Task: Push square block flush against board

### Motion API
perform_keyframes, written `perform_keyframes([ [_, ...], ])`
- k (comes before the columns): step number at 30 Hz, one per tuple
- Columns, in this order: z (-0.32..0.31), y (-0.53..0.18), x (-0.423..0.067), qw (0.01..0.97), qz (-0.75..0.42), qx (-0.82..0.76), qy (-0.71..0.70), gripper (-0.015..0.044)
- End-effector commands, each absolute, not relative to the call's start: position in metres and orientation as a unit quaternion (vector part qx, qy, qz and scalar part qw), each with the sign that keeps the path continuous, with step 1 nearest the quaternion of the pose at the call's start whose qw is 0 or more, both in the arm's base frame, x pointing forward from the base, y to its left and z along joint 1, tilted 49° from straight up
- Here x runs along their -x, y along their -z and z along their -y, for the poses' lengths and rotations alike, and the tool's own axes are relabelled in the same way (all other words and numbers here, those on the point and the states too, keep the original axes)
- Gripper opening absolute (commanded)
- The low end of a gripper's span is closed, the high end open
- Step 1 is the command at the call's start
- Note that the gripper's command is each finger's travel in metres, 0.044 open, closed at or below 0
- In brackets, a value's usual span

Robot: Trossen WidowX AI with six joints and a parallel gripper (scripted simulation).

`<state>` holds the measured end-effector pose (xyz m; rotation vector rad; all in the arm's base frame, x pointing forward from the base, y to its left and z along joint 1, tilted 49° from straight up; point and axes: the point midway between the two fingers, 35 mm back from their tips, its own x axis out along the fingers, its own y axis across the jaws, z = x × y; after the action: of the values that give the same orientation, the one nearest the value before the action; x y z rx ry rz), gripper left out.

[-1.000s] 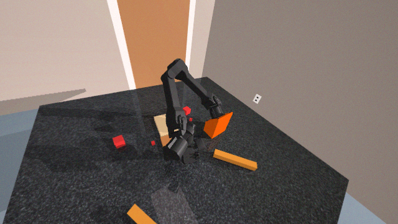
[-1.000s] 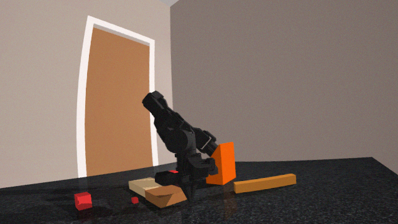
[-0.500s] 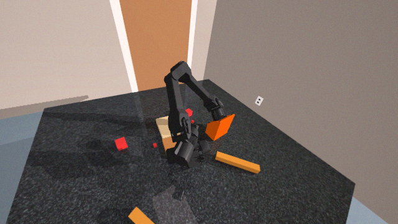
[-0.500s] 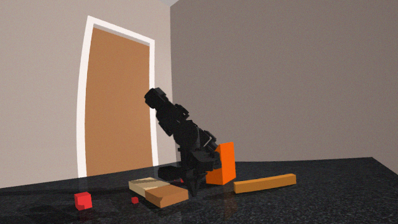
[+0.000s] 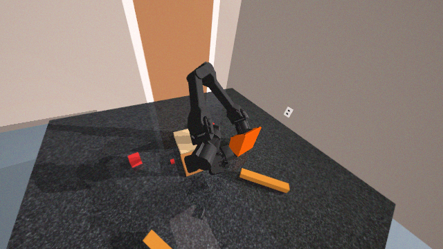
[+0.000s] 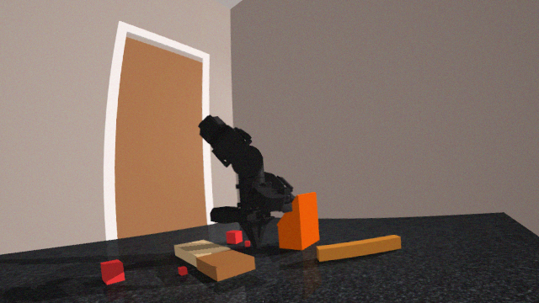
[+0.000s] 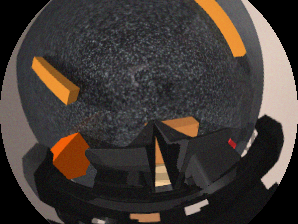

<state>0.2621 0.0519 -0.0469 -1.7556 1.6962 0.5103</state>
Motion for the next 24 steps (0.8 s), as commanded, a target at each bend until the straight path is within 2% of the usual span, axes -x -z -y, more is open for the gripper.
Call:
perform_keyframes([
  [1, -0.041, 0.052, -0.262, 0.312, -0.642, 0.671, -0.199, 0.0],
  [5, -0.008, 0.079, -0.266, 0.311, -0.643, 0.671, -0.198, 0.0],
  [24, -0.001, 0.071, -0.266, 0.311, -0.643, 0.671, -0.199, 0.0],
])
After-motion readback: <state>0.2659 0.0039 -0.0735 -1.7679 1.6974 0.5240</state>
